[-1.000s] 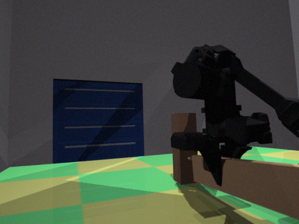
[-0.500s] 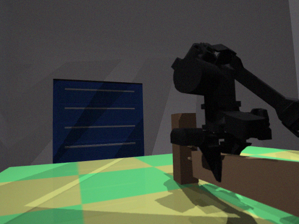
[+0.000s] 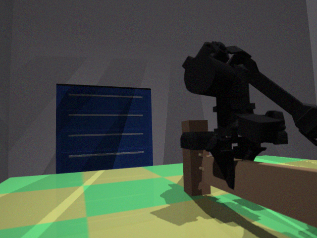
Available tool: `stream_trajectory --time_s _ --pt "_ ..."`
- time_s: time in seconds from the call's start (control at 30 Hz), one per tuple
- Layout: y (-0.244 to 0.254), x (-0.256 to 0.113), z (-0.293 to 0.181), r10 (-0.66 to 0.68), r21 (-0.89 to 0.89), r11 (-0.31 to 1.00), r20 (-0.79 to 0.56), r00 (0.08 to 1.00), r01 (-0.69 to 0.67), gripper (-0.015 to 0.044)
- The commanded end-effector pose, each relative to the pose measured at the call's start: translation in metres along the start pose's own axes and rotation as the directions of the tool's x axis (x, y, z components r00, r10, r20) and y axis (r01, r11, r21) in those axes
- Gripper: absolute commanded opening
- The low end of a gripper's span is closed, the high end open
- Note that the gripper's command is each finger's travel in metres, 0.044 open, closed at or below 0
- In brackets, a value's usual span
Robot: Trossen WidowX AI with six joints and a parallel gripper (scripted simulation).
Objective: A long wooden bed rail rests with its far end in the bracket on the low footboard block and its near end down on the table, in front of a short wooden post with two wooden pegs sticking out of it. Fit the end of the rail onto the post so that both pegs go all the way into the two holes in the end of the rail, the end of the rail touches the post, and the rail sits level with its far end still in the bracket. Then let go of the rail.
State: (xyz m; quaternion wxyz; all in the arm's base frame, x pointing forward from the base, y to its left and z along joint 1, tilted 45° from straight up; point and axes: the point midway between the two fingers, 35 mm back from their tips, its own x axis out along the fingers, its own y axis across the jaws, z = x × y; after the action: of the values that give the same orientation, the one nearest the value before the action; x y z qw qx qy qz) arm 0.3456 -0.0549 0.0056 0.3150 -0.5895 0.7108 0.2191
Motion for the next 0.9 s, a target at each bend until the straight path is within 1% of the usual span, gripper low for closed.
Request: stream_trajectory --time_s 0.0,0.57,0.87 --pt "-0.0010 -0.0067 0.0034 -0.006 0.000 1.000 0.016 1.000 0.006 0.0000" --pt "-0.0007 -0.0151 0.0033 -0.006 0.000 1.000 0.016 1.000 0.006 0.0000" --pt "-0.0006 -0.0121 0.0033 -0.006 0.000 1.000 0.016 1.000 0.006 0.0000"
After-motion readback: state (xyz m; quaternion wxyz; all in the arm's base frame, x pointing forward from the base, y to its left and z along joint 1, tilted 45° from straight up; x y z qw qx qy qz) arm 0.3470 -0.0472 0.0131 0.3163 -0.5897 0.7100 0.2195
